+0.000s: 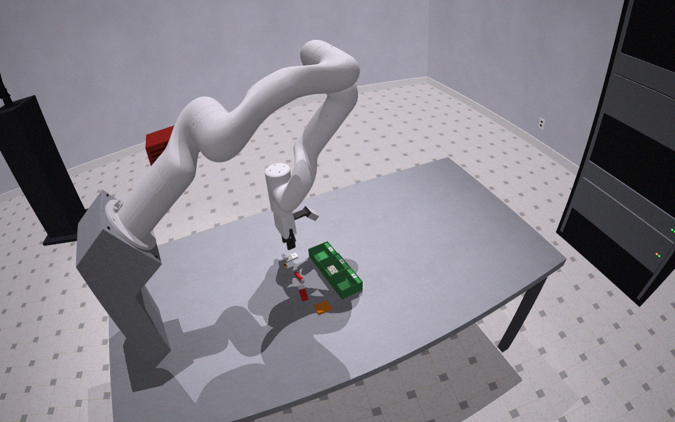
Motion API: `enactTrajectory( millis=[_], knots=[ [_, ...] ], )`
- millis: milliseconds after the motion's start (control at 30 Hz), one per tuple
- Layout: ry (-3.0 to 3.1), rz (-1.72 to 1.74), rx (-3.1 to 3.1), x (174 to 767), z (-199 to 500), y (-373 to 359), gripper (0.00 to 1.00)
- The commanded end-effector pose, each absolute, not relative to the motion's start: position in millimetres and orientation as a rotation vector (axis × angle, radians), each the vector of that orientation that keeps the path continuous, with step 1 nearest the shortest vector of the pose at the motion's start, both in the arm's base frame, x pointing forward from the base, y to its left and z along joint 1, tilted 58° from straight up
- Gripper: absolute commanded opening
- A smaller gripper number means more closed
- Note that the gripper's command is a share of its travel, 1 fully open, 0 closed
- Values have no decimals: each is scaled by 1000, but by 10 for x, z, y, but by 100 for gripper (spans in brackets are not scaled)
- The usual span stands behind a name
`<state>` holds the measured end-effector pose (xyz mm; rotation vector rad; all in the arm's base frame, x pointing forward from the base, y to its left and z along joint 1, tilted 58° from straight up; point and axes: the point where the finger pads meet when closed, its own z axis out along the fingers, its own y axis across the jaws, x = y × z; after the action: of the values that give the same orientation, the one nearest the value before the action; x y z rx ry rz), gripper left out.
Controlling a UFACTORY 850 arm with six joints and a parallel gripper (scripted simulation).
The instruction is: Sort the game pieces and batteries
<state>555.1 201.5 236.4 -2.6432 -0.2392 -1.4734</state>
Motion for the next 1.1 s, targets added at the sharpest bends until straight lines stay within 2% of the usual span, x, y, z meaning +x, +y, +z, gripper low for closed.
enactTrajectory(
  millis=[0, 700, 1067],
  knots=[
    [-239, -1474, -2643, 5549, 2366, 2015, 41],
    [-239, -1473, -2642, 6009, 2079, 2108, 41],
    [-239, -1473, -2642, 6042, 2058, 2115, 41]
  ],
)
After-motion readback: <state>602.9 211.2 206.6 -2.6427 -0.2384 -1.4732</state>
